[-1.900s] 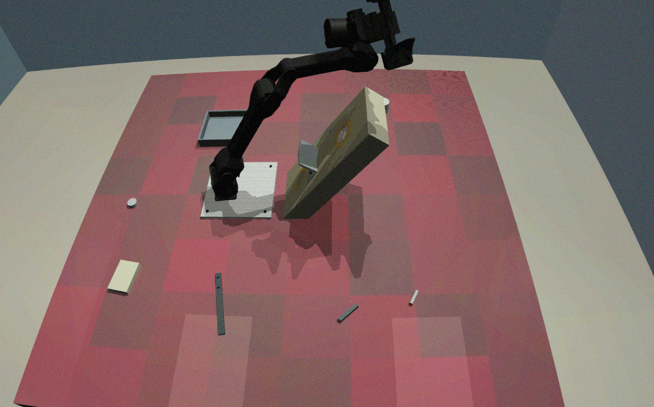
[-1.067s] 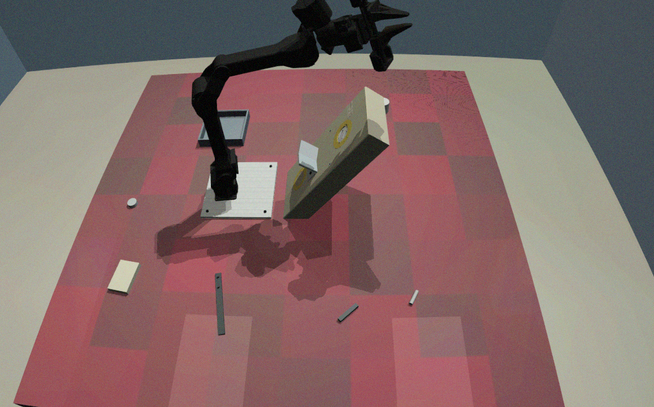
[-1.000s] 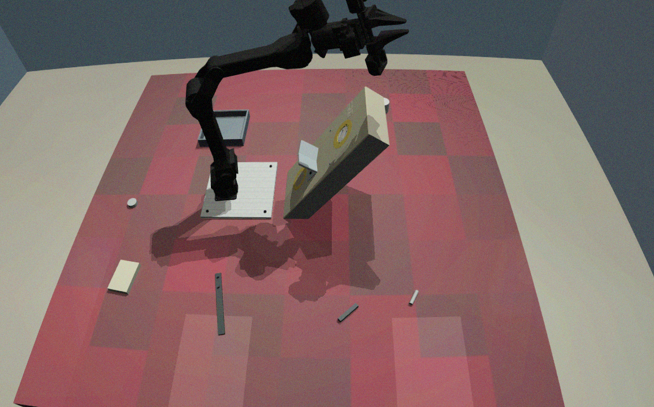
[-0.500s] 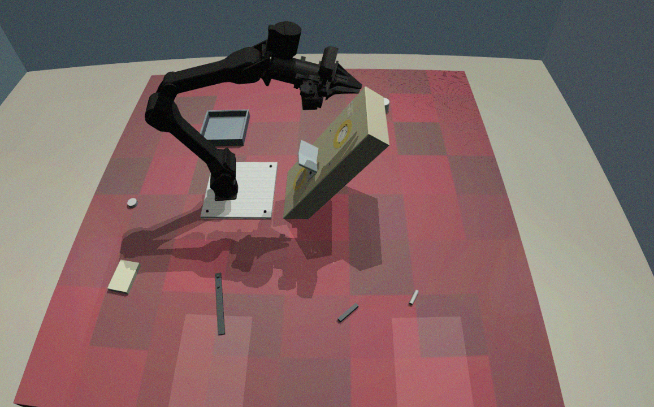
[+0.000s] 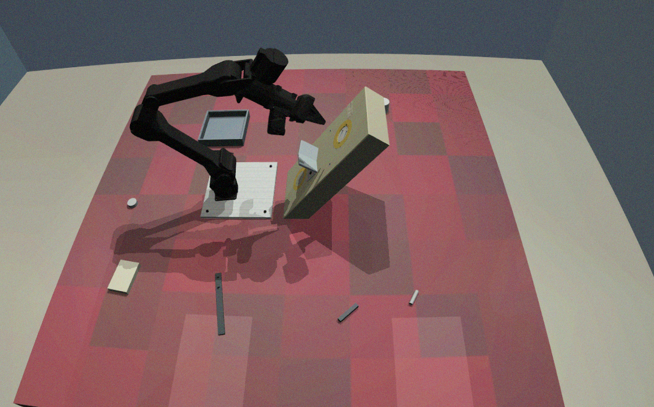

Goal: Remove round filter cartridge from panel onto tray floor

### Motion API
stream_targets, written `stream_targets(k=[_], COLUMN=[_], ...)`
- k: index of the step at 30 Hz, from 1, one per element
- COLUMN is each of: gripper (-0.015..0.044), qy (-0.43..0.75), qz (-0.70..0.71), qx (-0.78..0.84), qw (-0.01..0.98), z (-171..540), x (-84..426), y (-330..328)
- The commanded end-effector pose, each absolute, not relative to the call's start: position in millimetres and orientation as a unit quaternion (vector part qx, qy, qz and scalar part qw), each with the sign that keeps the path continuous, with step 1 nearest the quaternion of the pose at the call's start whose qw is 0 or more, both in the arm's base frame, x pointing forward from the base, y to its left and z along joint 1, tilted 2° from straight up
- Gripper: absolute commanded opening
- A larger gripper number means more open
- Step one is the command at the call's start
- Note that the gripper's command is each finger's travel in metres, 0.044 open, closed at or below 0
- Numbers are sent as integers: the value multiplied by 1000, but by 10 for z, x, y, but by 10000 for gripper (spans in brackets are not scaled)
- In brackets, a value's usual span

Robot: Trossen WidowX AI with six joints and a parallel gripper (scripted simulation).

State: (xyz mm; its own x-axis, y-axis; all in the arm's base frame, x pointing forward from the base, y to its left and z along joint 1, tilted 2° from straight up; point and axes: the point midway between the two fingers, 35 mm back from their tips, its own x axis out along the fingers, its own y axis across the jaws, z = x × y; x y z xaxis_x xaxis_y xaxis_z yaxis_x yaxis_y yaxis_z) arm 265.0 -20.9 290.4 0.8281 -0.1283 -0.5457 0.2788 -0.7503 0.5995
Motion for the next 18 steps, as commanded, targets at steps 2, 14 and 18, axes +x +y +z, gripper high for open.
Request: stream_targets(k=[2,14,18], gripper=[90,90,90], qy=[46,46,45], qz=[-293,-293,-293], qx=[890,891,891], qw=[345,345,345], z=[2874,2787,2753], x=[2633,2789,2843], y=[-199,-218,-225])
